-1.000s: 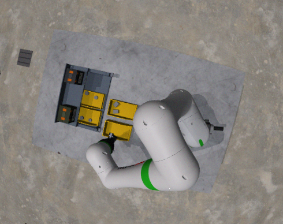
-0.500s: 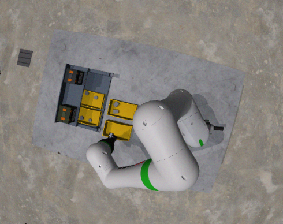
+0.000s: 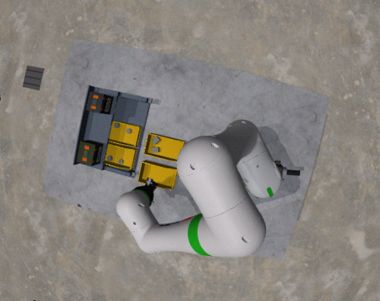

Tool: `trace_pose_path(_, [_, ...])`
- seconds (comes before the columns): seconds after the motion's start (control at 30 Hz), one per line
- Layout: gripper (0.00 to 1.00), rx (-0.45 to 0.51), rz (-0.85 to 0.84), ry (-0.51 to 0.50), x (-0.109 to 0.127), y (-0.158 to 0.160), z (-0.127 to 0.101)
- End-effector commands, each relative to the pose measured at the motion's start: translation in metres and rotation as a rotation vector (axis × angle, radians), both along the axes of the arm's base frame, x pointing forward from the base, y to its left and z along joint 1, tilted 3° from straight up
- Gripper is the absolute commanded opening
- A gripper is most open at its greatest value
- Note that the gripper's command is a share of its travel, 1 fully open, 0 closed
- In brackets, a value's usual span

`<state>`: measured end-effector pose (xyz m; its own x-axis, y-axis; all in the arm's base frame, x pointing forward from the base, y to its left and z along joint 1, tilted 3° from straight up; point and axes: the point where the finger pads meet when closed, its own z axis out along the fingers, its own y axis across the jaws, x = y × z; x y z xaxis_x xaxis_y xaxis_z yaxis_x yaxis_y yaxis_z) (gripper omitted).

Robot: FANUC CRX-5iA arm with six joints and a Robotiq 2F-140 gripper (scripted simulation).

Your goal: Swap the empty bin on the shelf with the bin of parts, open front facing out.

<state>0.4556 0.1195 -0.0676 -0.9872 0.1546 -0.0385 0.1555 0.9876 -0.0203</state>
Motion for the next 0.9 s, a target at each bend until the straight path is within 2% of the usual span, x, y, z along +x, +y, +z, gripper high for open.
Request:
trace_pose_path(0.0, [0.10, 0.000, 0.000, -0.002, 0.0007, 0.0002, 0.0007])
trace_pose_path(0.17, [0.10, 0.000, 0.000, -0.002, 0.0007, 0.0002, 0.0007])
trace_pose_path(0.2, [0.24, 0.000, 0.000, -0.002, 0.0007, 0.0002, 0.0007])
trace_pose_path(0.87, [0.24, 0.000, 0.000, -0.002, 0.0007, 0.0002, 0.0007])
